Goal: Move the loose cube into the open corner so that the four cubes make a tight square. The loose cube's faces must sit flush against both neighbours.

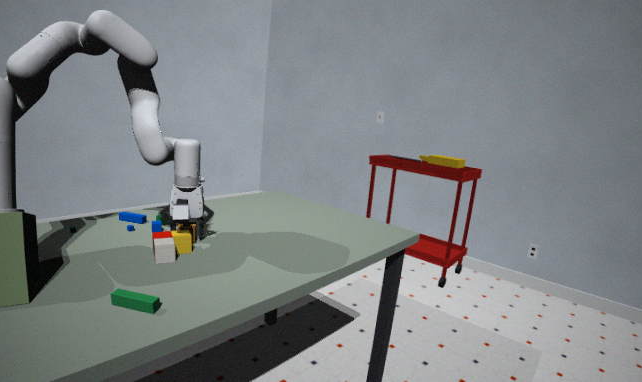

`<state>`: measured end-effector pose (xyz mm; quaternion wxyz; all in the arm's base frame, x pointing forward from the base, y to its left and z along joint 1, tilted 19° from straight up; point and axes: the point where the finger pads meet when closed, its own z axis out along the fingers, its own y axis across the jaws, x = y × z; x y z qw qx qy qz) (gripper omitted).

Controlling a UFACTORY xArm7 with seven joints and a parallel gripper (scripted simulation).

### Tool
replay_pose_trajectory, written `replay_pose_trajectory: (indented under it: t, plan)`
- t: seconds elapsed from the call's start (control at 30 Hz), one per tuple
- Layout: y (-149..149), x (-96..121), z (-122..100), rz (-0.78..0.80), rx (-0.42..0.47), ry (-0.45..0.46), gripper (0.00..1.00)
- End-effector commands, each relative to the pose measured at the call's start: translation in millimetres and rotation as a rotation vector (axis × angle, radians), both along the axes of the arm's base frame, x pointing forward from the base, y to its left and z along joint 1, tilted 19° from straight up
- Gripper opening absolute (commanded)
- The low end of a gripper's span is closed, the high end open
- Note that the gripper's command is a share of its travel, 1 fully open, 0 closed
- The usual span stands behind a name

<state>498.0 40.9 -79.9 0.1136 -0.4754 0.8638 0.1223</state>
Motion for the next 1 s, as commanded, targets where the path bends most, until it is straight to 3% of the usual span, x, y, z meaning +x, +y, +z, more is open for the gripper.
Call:
replay_pose_trajectory:
  t: [0.0,0.27,0.3,0.97]
  plan:
    - [-1.1,1.6,1.3,-0.002,-0.001,-0.004,0.83]
    - [-1.1,1.6,1.3,-0.002,-0.001,-0.004,0.83]
    - [-1.1,1.6,1.3,-0.002,-0.001,-0.004,0.0]
    - [-1.1,1.6,1.3,-0.002,-0.001,-0.004,0.0]
